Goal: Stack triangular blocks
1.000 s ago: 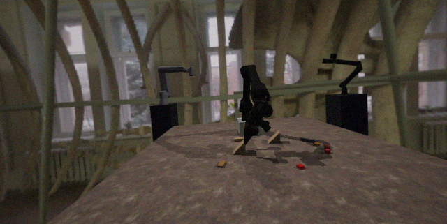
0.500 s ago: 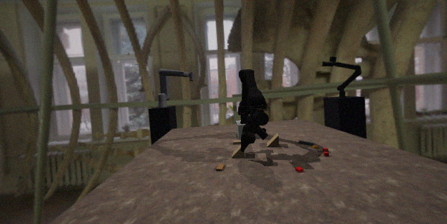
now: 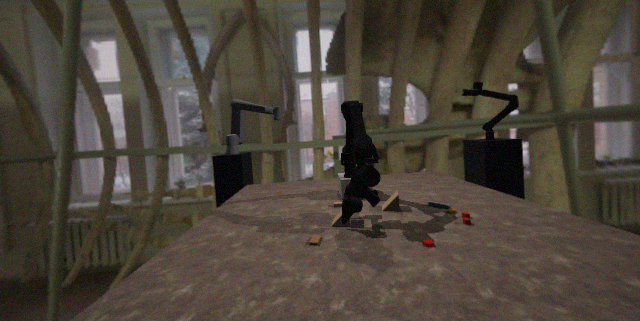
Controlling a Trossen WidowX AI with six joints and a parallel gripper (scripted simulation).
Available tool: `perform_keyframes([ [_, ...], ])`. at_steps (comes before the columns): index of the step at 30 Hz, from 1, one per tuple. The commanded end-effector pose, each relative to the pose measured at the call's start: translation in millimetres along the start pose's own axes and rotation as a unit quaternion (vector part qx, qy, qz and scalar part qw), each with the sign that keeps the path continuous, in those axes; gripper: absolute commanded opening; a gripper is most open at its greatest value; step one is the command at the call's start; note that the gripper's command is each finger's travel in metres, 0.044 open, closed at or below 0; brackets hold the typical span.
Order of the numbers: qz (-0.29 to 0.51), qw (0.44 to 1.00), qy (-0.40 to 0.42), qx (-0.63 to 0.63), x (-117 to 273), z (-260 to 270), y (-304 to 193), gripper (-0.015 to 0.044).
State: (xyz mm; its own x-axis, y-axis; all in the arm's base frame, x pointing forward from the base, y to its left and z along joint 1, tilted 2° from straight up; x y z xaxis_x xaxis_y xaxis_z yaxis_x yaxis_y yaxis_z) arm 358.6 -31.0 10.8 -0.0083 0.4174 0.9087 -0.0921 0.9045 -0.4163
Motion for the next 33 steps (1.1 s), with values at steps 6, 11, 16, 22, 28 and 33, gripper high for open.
perform_keyframes([
  [6,0.002,1.0,0.002,0.002,-9.2,2.3,-0.7,0.0361],
  [11,0.002,1.0,0.002,0.002,-9.2,2.3,-0.7,0.0289],
  [16,0.002,1.0,0.002,0.002,-9.2,2.3,-0.7,0.0255],
  [22,0.0,1.0,0.002,0.001,-6.0,2.7,-1.5,0.0098],
  [28,0.0,1.0,0.002,0.001,-6.0,2.7,-1.5,0.0],
  [33,-0.044,0.999,-0.007,0.001,-5.4,5.3,-9.9,0.0],
])
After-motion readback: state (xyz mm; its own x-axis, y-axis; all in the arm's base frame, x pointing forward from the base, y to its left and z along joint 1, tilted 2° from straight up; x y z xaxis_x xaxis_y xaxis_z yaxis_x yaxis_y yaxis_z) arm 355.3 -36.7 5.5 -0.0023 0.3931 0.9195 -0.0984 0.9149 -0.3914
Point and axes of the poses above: the point midway between the two fingers, 35 mm back from their tips, its own x axis back along the fingers, its own z axis across the jaws, y = z × x, the point moved 4 cm from there along x, back along the fingers, and after that the axes turned 14 degrees about x, right-handed, at the moved point
